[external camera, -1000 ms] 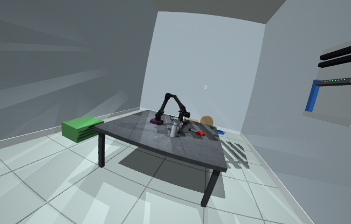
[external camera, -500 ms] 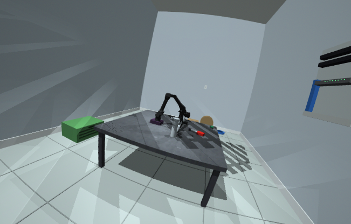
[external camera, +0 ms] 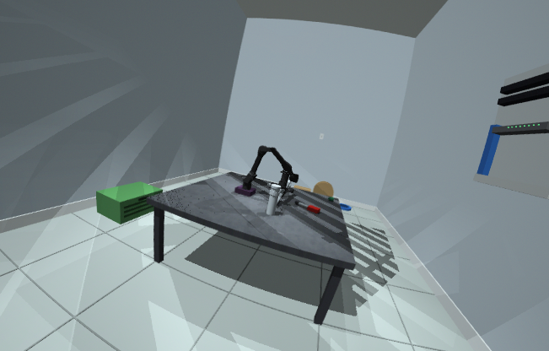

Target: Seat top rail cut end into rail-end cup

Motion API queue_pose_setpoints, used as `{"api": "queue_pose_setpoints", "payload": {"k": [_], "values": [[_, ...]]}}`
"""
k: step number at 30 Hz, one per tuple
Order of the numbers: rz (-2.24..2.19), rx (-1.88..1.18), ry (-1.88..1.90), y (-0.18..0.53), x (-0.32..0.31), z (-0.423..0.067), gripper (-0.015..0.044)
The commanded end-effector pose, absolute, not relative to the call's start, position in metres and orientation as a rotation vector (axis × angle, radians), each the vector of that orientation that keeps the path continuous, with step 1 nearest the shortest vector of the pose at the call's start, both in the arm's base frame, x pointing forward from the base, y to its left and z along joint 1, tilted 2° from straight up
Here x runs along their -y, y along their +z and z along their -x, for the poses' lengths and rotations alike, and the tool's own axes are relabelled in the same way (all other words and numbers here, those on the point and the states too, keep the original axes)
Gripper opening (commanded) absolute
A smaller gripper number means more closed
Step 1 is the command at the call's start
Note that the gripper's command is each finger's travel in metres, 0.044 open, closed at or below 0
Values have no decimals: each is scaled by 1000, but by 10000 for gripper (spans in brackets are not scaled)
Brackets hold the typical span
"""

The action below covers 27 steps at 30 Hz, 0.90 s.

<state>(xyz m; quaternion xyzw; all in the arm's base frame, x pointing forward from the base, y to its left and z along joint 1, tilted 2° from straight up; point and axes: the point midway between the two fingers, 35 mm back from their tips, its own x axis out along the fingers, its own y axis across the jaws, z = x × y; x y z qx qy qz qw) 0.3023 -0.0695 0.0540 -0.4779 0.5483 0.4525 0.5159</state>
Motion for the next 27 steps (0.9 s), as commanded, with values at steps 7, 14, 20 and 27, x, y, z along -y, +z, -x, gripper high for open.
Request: {"api": "queue_pose_setpoints", "payload": {"k": [7,14,20,27], "values": [[1294,-1437,967,119,81,-305,0],[1314,-1456,952,128,82,-304,0],[1314,-1456,952,128,82,-304,0],[1304,-1455,972,123,80,-303,0]]}}
